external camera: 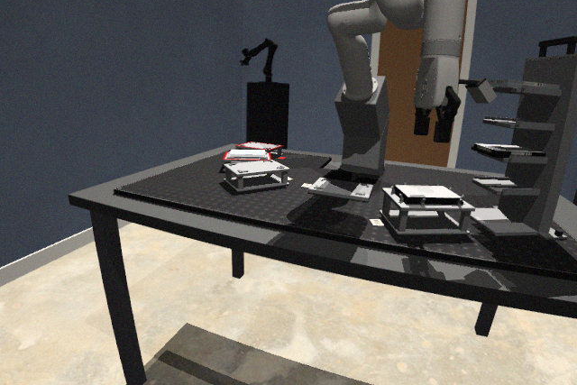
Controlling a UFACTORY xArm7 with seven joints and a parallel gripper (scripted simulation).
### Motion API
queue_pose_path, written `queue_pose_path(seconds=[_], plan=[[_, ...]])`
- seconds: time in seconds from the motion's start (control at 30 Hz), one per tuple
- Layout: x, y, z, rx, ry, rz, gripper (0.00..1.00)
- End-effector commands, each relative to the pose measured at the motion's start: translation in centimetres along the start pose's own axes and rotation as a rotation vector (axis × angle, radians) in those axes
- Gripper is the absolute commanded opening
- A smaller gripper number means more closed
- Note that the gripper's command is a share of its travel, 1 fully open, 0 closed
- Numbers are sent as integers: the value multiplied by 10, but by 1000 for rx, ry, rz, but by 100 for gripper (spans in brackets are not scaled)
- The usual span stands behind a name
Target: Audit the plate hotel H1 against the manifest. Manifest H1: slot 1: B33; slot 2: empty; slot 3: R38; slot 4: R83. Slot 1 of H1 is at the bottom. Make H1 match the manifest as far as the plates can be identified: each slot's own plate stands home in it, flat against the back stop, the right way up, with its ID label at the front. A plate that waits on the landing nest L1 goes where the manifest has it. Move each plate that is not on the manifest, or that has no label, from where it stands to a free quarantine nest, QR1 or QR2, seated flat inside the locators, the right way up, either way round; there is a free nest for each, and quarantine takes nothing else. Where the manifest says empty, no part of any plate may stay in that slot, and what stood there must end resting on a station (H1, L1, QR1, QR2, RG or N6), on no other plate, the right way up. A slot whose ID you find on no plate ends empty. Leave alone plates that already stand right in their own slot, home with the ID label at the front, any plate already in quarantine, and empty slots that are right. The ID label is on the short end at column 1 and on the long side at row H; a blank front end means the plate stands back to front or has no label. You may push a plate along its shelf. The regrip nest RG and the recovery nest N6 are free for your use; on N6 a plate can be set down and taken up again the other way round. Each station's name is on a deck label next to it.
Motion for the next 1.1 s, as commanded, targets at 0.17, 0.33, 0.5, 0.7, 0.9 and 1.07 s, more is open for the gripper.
queue_pose_path(seconds=[0.17, 0.33, 0.5, 0.7, 0.9, 1.07], plan=[[-1, 1, -15, 4, -1, 0, 100], [-1, 1, -23, 4, -1, 0, 100], [-1, 1, -28, 4, -1, 0, 100], [-1, 1, -38, 4, -1, 0, 100], [-1, 1, -48, 4, -1, 1, 100], [-1, 1, -53, 4, -1, 1, 100]])
Point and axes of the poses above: the point where the finger pads meet when closed, its own z axis back along the fingers, its own y axis across the jaws, x = y × z, the point moved 1 cm from there along z, back along the fingers, and after that the axes turned 1 degree about -z, right-handed, at the moved point
